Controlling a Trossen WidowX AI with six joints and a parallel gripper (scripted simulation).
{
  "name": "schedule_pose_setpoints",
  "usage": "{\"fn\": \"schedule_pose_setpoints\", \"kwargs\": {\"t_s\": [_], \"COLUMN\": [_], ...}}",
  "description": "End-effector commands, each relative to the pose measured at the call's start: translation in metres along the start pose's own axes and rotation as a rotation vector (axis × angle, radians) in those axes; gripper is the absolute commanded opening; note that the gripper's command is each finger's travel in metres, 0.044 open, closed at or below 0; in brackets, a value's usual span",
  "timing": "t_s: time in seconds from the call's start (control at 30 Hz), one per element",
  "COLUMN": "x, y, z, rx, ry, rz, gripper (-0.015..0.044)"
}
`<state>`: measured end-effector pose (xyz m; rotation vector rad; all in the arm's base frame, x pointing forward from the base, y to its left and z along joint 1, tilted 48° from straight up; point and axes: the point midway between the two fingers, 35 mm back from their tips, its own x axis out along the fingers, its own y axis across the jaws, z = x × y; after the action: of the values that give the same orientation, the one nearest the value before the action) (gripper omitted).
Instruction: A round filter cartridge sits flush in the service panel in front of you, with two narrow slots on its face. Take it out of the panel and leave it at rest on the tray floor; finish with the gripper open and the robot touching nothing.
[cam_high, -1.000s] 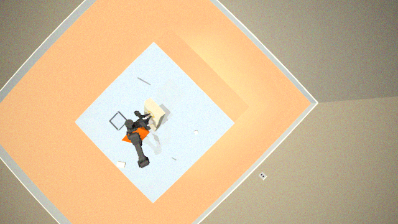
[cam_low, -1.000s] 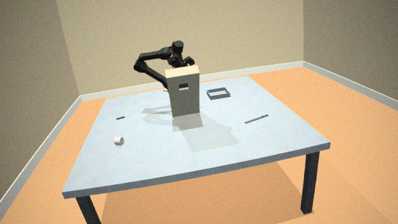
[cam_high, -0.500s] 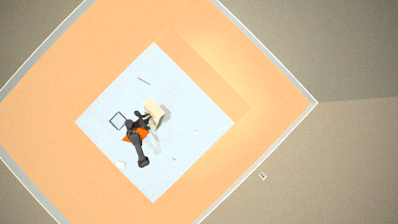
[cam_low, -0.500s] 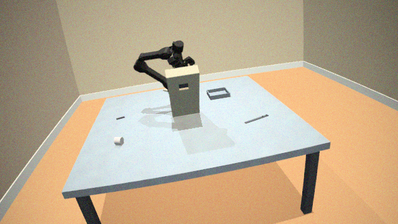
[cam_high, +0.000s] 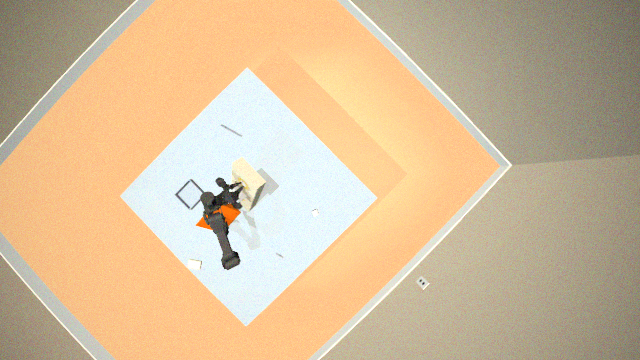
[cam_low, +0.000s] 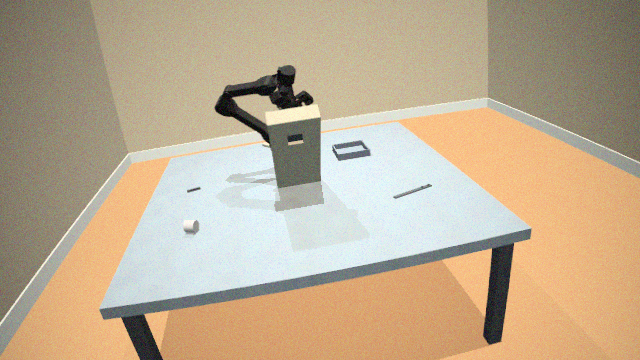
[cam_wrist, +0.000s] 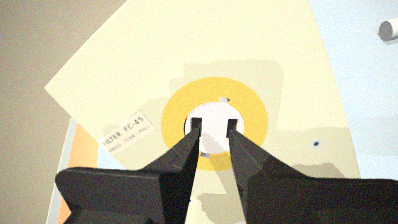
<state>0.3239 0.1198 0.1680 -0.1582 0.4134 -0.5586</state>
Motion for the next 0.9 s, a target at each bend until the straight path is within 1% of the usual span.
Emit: {"fn": "schedule_pose_setpoints", "kwargs": {"t_s": [0.0, 0.87], "x": [-0.0001, 0.0029], "y": [0.0012, 0.0004], "z": [0.0012, -0.0012], "rx": [-0.001, -0.001], "ry": [0.003, 0.002], "rz": [0.004, 0.004], "gripper": [0.0105, 0.0105]}}
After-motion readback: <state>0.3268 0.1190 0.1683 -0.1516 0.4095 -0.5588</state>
